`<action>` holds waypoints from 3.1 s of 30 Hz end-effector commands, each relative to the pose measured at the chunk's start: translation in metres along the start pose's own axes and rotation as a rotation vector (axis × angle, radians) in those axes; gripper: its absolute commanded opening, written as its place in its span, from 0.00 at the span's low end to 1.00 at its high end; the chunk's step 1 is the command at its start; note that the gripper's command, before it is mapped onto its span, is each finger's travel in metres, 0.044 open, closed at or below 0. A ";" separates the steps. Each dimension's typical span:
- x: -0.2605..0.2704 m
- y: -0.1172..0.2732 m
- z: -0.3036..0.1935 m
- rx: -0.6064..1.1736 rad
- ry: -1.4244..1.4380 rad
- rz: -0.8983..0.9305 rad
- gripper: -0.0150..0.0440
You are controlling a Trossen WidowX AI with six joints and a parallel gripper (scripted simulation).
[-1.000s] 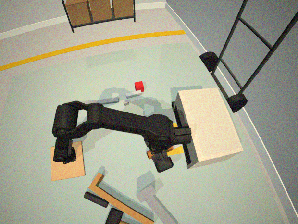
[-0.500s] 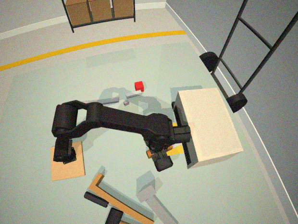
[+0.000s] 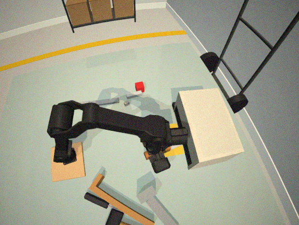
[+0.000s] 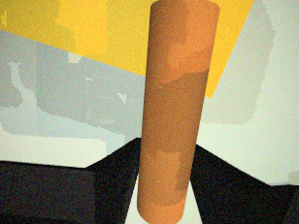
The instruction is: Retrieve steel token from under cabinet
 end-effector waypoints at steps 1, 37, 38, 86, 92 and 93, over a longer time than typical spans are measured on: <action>-0.001 -0.001 -0.005 0.002 0.006 0.005 0.25; -0.012 -0.001 -0.041 0.004 0.006 0.004 0.25; -0.012 -0.001 -0.042 0.004 0.006 0.004 0.25; -0.027 -0.001 -0.098 0.009 0.006 0.003 0.25; -0.029 -0.001 -0.105 0.009 0.006 0.002 0.25; -0.030 -0.001 -0.106 0.009 0.006 0.002 0.25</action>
Point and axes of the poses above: the point midway between the two fingers, 35 mm back from their tips, its own y axis back along the fingers, its own x axis across the jaws, z = x × y, the point moved 7 cm from there along y, back along the fingers, and after that the axes turned 14 degrees about -y, right-handed, at the moved point
